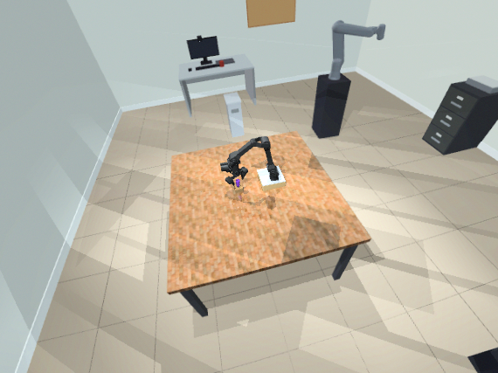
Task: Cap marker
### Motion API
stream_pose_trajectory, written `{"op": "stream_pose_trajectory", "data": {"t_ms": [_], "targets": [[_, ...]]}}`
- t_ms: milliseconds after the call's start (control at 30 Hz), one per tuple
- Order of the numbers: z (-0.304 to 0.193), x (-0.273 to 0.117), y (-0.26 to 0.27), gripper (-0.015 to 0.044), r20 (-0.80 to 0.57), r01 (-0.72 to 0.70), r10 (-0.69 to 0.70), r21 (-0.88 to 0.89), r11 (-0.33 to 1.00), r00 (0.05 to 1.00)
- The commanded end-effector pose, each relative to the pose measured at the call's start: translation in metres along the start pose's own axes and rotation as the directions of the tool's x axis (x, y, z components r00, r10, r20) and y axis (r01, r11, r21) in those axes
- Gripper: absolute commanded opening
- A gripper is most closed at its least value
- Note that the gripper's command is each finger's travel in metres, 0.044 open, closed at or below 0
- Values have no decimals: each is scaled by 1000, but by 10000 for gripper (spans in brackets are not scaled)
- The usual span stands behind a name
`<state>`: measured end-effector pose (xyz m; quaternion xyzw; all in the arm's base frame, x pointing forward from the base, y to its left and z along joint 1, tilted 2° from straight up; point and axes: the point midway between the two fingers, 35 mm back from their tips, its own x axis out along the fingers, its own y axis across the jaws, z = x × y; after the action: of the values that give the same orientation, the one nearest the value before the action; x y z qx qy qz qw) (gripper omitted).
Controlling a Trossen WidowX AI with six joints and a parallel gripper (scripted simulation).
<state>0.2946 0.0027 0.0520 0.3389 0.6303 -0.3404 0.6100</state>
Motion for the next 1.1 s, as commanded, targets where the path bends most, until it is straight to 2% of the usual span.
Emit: {"op": "stream_pose_trajectory", "data": {"t_ms": [0,67,233,300,400,500,600,667,800,1067], "targets": [[2,-43,3,440,10,-17,17,0,1000,1000],[1,-63,1,440,10,-17,17,0,1000,1000],[0,-66,1,440,10,-17,17,0,1000,1000],[0,-65,1,387,11,-16,17,-64,998,1000],[-1,-62,0,309,11,-12,16,-331,943,1000],[-1,-60,0,230,12,-6,16,-590,807,1000],[-2,-57,0,151,13,1,16,-798,603,1000],[-3,-56,0,99,13,4,16,-868,497,1000],[-3,-56,0,0,13,4,16,-875,484,1000],[-3,-56,0,0,13,4,16,-875,484,1000]]}}
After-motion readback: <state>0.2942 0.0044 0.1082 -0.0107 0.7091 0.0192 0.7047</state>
